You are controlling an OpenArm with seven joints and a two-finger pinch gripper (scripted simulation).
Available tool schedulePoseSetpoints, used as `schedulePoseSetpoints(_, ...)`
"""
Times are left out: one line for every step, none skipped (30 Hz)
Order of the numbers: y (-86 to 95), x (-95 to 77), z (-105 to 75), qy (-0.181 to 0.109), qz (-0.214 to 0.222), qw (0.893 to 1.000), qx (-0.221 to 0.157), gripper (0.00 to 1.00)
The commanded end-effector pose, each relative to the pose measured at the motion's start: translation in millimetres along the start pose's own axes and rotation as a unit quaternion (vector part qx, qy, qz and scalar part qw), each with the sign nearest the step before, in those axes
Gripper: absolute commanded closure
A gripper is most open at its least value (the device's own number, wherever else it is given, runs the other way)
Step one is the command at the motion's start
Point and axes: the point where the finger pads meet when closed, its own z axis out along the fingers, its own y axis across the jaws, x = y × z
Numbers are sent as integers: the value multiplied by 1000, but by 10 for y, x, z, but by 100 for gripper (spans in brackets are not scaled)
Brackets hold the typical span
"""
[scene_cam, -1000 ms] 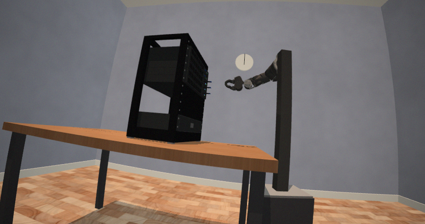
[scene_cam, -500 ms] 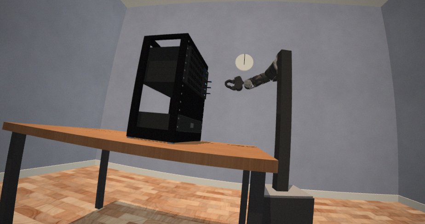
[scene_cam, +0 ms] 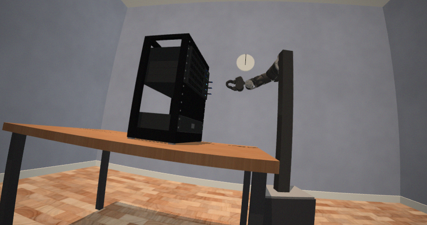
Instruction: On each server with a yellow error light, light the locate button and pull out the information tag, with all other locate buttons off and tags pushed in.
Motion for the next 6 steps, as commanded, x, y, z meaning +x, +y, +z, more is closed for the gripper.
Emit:
schedulePoseSetpoints(16,-1,-2,1,0,1000,-4,100)
schedulePoseSetpoints(16,-1,-2,1,0,1000,-4,100)
schedulePoseSetpoints(16,-1,-2,1,0,1000,-4,100)
schedulePoseSetpoints(16,-1,-2,1,0,1000,-4,100)
schedulePoseSetpoints(16,-1,-2,1,0,1000,-4,100)
schedulePoseSetpoints(16,-1,-2,1,0,1000,-4,100)
